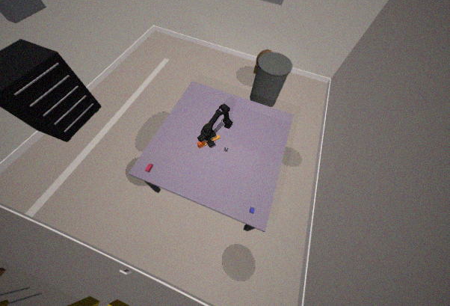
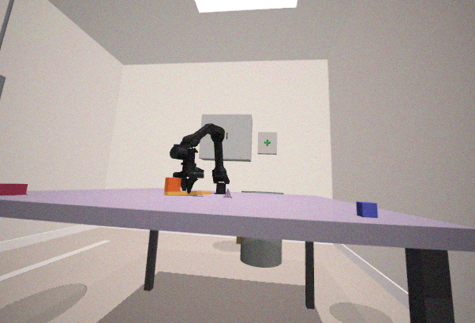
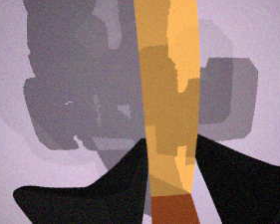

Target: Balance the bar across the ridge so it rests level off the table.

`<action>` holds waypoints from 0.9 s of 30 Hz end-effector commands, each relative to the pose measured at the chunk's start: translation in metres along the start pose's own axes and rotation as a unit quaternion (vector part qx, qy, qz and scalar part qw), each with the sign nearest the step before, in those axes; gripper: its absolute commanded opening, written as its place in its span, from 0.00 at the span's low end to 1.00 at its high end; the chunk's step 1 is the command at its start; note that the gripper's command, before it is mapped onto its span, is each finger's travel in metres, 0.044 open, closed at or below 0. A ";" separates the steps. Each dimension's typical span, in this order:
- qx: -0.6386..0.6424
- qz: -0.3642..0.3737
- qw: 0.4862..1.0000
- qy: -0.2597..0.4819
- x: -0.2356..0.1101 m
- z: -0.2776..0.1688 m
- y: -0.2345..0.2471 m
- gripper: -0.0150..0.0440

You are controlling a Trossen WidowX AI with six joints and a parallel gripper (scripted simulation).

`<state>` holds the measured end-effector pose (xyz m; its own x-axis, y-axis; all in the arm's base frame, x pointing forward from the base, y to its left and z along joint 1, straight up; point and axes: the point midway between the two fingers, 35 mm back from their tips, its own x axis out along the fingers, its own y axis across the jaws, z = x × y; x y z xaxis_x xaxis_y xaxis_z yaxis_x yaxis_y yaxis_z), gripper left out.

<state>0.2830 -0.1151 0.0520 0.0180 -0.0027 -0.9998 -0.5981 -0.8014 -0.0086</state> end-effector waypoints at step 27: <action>-0.001 0.000 1.000 0.007 -0.077 -0.002 0.000 0.25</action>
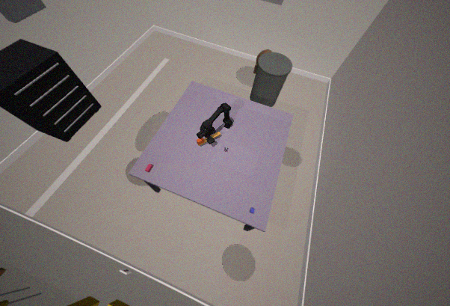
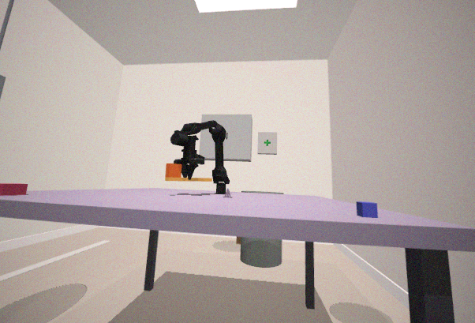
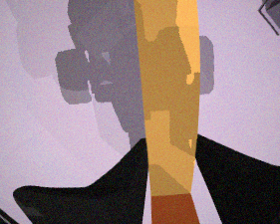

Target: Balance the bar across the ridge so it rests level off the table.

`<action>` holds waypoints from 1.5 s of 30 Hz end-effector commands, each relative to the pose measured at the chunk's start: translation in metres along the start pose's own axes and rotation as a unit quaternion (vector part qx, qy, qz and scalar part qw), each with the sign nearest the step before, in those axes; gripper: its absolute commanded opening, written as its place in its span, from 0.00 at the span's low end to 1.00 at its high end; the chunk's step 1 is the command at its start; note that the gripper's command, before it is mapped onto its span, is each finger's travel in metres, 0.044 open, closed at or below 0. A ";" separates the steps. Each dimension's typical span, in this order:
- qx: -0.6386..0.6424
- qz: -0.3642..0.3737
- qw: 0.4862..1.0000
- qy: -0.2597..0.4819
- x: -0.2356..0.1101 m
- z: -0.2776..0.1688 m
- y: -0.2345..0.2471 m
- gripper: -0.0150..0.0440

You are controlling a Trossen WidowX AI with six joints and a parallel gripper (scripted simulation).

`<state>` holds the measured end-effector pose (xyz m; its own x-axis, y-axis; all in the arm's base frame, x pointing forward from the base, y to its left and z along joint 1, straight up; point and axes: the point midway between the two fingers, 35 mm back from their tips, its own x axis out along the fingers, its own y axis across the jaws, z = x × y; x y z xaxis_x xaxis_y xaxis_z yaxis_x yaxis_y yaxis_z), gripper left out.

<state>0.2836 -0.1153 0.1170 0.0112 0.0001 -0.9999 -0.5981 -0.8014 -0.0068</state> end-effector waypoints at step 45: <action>0.229 -0.008 0.973 0.005 -0.025 0.082 -0.123 0.25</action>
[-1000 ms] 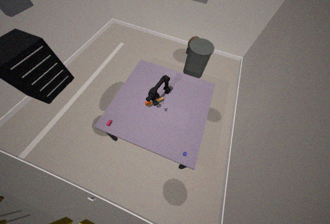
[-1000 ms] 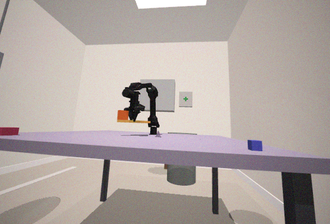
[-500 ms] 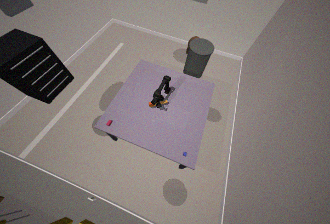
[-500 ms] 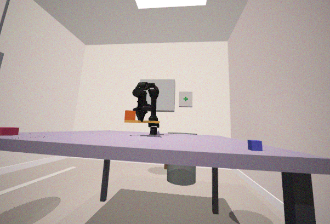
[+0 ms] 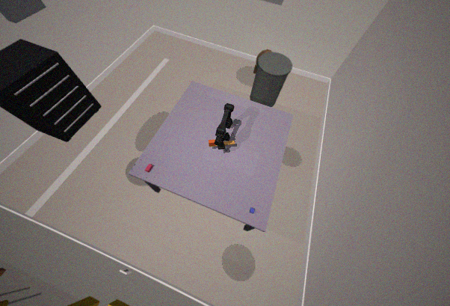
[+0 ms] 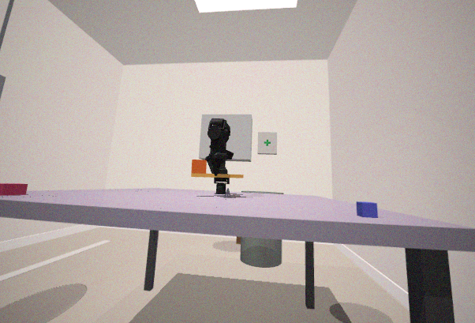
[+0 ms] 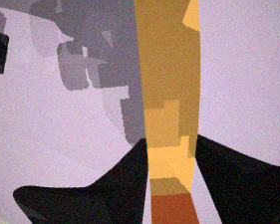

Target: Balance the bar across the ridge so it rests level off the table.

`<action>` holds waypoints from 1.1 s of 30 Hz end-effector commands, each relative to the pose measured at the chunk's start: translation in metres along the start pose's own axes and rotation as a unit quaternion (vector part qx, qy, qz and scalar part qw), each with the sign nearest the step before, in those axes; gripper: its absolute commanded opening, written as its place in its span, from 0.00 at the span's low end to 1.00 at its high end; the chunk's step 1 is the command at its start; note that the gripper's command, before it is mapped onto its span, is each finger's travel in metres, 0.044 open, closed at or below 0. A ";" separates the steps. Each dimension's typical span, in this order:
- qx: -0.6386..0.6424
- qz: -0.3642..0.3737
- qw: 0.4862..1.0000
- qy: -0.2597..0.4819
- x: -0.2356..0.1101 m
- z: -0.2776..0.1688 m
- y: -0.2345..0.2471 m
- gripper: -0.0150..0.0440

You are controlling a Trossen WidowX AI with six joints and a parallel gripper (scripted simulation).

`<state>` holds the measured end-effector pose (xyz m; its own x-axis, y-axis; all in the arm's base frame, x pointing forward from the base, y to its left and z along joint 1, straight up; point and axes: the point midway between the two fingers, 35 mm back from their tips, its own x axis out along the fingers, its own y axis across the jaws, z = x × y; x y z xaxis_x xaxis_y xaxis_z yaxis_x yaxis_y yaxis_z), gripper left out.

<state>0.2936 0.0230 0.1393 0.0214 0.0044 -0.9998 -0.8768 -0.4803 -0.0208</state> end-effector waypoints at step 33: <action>0.149 -0.004 0.989 -0.002 0.008 0.091 -0.031 0.25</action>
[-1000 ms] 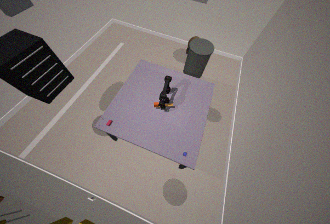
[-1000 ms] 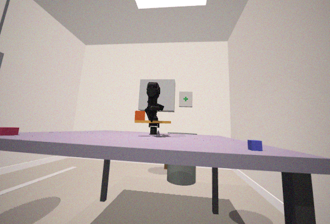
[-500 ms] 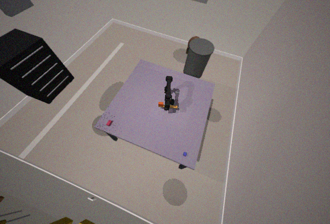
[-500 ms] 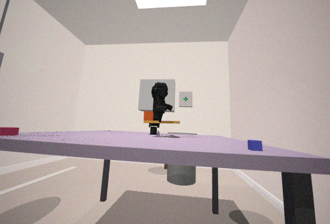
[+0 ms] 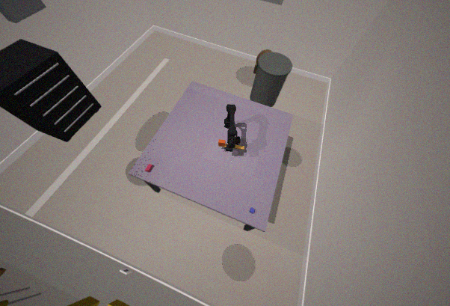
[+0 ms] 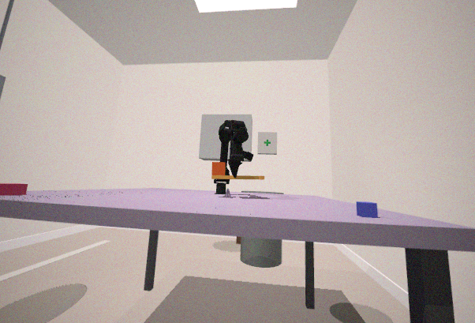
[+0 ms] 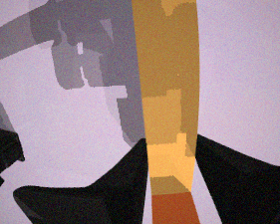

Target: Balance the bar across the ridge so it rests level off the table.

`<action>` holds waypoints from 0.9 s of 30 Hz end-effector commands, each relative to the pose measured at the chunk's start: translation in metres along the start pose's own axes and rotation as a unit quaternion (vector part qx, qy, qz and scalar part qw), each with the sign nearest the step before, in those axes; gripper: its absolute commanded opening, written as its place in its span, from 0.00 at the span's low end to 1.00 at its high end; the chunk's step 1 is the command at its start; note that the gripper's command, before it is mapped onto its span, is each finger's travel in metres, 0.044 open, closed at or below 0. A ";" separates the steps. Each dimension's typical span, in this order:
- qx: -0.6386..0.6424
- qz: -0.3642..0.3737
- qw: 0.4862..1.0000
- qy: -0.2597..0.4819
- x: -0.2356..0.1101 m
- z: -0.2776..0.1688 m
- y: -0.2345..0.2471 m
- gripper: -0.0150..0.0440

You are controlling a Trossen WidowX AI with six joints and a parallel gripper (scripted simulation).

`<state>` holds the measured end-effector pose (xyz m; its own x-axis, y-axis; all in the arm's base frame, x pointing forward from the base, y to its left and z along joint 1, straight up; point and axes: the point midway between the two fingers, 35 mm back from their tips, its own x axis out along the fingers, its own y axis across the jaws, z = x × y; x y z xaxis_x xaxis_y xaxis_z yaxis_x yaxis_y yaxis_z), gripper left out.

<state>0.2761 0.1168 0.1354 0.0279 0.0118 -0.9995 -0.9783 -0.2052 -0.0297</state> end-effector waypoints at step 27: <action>0.003 0.000 1.000 0.000 0.036 -0.001 -0.001 0.25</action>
<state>0.2778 0.1168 0.1000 0.0267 0.0110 -0.9996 -0.9792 -0.2010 -0.0283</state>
